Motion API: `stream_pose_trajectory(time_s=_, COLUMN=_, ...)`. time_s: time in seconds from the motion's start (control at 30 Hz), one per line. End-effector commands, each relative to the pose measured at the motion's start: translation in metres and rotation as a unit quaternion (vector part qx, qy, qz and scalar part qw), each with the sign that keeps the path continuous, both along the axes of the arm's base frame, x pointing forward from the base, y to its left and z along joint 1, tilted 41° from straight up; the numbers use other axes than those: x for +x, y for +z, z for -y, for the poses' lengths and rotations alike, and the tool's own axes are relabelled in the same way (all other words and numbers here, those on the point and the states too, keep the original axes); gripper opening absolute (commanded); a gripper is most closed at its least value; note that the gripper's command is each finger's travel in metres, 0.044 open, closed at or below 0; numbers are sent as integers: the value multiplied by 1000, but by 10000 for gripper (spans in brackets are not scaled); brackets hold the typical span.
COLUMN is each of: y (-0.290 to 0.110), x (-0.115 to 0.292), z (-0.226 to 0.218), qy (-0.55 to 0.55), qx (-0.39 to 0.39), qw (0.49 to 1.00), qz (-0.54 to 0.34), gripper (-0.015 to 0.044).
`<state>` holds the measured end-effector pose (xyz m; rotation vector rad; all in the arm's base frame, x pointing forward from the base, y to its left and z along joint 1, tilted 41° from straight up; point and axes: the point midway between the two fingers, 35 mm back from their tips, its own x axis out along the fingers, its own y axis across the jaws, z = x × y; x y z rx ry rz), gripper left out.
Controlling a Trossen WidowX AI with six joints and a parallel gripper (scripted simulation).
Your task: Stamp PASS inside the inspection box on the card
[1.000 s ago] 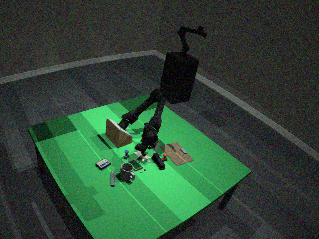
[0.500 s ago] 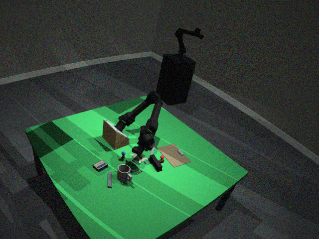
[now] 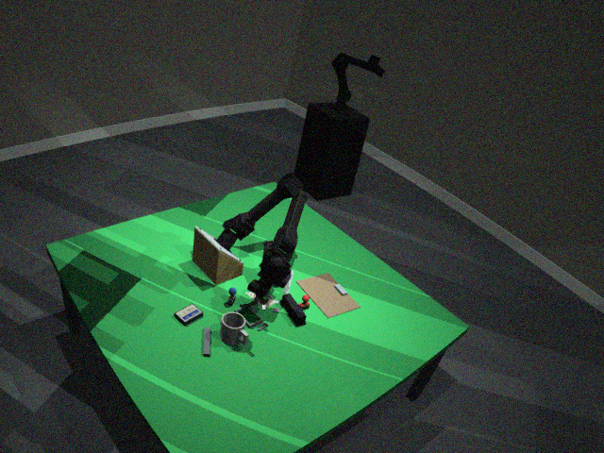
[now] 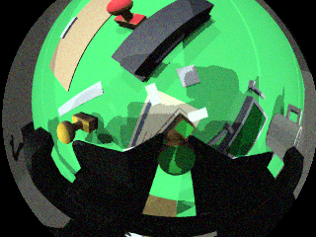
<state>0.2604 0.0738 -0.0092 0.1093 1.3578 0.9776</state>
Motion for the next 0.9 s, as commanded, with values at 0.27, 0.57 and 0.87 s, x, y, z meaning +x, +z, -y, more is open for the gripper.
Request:
stream_pose_trajectory(time_s=0.27, y=-3, x=-1, z=-3, qy=-3, qx=2, qw=1000, qz=-2, gripper=0)
stream_pose_trajectory(time_s=0.57, y=-4, x=-2, z=-5, qy=-3, qx=2, qw=1000, qz=-2, gripper=0)
stream_pose_trajectory(time_s=0.87, y=-6, x=-2, z=-6, qy=-3, qx=2, qw=1000, qz=-2, gripper=0)
